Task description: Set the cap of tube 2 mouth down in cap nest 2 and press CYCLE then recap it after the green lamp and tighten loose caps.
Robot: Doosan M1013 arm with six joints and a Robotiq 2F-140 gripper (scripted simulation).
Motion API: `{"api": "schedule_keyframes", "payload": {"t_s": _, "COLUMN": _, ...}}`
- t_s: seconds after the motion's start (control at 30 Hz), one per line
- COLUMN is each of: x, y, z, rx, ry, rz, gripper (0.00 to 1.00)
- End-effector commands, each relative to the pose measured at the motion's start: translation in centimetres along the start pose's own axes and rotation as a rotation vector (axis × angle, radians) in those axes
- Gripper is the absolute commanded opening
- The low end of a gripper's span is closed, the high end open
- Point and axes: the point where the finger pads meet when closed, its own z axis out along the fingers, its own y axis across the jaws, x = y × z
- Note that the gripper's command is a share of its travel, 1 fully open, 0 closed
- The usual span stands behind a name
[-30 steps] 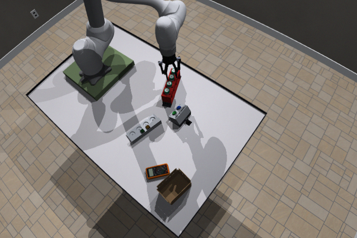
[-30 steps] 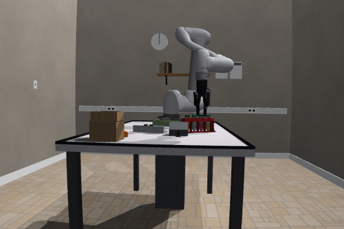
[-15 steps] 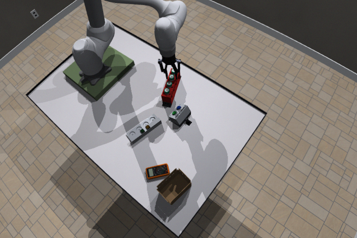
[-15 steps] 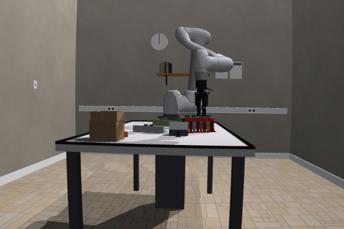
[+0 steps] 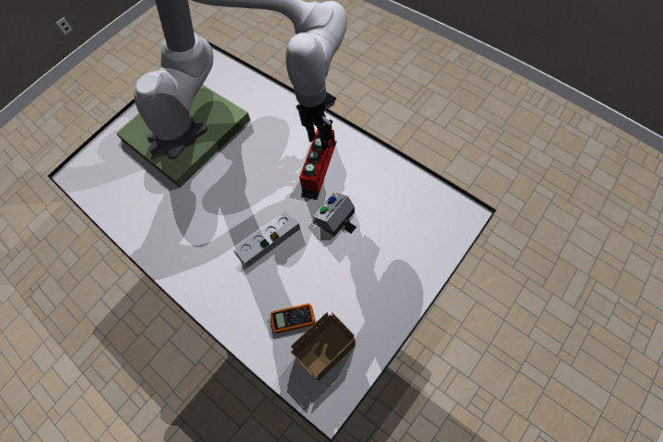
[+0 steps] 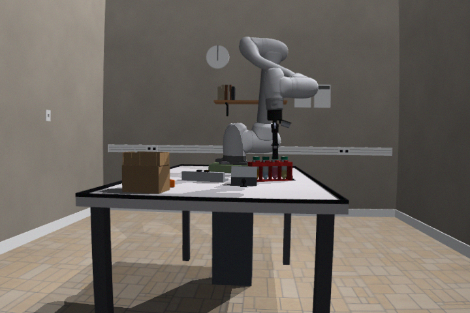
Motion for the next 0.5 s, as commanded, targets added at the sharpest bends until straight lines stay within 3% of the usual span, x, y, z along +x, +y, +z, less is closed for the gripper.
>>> {"api": "schedule_keyframes", "payload": {"t_s": 0.0, "x": 0.04, "y": 0.04, "z": -0.06, "rx": -0.009, "ry": -0.028, "rz": 0.092, "gripper": 0.41}}
{"api": "schedule_keyframes", "payload": {"t_s": 0.1, "x": 0.05, "y": 0.04, "z": -0.07, "rx": -0.009, "ry": -0.028, "rz": 0.092, "gripper": 0.41}}
{"api": "schedule_keyframes", "payload": {"t_s": 0.13, "x": 0.05, "y": 0.04, "z": -0.07, "rx": -0.009, "ry": -0.028, "rz": 0.092, "gripper": 0.30}}
{"api": "schedule_keyframes", "payload": {"t_s": 0.47, "x": 0.04, "y": 0.04, "z": -0.07, "rx": -0.009, "ry": -0.028, "rz": 0.091, "gripper": 0.30}}
